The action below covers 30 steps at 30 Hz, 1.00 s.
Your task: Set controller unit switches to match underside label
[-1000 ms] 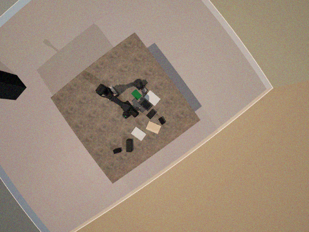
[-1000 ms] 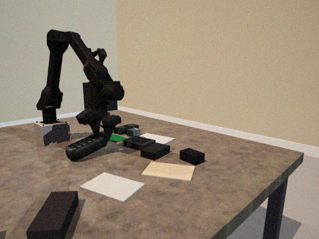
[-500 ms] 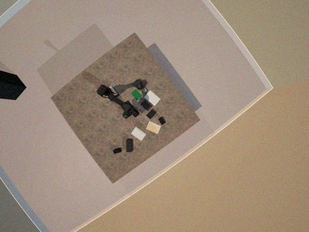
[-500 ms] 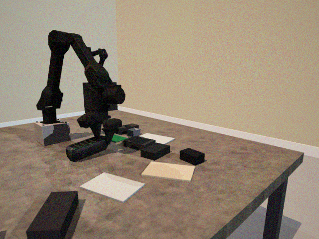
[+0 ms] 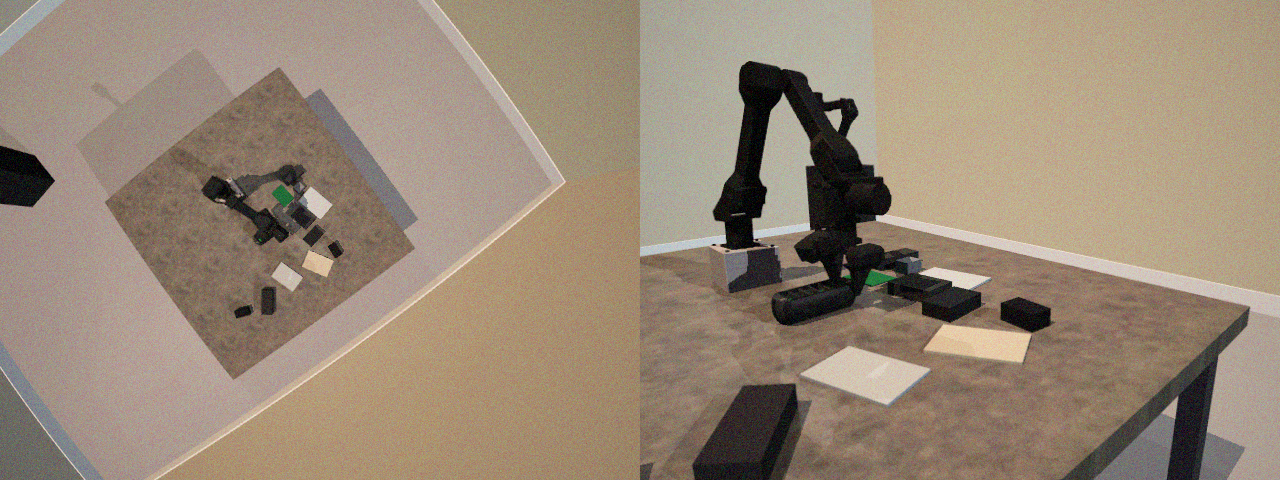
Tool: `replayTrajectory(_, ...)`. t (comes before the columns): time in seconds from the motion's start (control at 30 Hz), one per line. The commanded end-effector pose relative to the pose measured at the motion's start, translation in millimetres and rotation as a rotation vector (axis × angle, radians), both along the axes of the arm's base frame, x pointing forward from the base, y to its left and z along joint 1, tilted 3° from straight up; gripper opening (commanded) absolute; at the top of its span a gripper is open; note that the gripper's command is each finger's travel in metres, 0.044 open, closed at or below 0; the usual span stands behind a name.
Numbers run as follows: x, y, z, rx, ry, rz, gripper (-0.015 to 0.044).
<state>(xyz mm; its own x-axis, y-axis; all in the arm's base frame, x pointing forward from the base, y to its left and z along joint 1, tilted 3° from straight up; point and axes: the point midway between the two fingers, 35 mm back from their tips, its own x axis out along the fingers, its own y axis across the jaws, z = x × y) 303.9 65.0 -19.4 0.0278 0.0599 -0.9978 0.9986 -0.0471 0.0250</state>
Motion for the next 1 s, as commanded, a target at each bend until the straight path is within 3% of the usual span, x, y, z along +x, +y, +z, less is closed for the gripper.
replayTrajectory(0.0, -3, -3, -5, -0.012, 0.018, -0.01, 0.0338)
replayTrajectory(0.17, -2, -2, -2, -0.006, 0.009, -0.005, 0.0338)
replayTrajectory(0.3, 0, 0, -1, 0.0, 0.002, 0.0, 0.044)
replayTrajectory(0.6, 0, -2, 0, -0.001, 0.002, 0.0, 0.044)
replayTrajectory(0.8, -3, -61, 35, -0.007, 0.002, -0.001, 0.044)
replayTrajectory(0.97, -4, -63, 36, -0.007, 0.002, -0.001, 0.044)
